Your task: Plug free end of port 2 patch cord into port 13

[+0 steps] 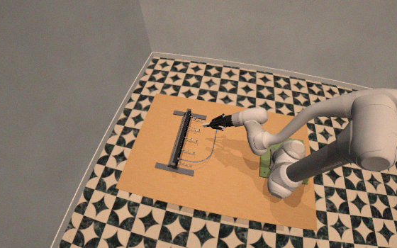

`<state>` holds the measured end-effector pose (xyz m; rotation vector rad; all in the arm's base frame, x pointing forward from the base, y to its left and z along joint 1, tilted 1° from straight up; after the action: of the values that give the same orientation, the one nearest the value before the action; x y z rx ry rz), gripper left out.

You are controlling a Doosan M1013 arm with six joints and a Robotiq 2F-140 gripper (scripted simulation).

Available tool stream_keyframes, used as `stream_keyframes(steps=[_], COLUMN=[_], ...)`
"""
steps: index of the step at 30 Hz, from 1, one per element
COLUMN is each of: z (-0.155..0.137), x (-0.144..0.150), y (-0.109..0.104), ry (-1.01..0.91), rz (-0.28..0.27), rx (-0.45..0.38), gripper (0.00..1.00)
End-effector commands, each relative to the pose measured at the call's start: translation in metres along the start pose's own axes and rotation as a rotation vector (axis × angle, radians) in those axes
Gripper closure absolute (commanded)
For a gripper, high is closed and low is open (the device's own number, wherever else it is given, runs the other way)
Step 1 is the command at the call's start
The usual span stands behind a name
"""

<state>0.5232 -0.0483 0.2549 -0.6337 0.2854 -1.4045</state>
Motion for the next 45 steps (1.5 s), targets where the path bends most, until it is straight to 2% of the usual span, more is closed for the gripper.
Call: stream_keyframes(steps=[1, 5, 19, 32, 39, 45], z=[-0.002, -0.004, -0.016, -0.017, -0.017, -0.017], x=[0.012, 0.021, 0.083, 0.092, 0.091, 0.091], y=[0.0, 0.0, 0.0, 0.001, 0.016, 0.059], ry=[0.0, 0.0, 0.0, 0.0, 0.0, 0.0], rz=[0.003, 0.003, 0.003, 0.003, 0.003, 0.003], rx=[-0.002, -0.002, -0.002, -0.002, -0.002, -0.002], gripper=[1.0, 1.0, 1.0, 1.0, 1.0, 1.0])
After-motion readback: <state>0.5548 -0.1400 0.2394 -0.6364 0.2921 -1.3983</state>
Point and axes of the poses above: the point where the finger pads meet when closed, its own y axis out along the fingers, its own x axis across the jaws, z = x × y, the point moved 10 cm from there along -y, back along the fingers, and after that the axes turned 11 degrees about -y, right-handed, at the moved point
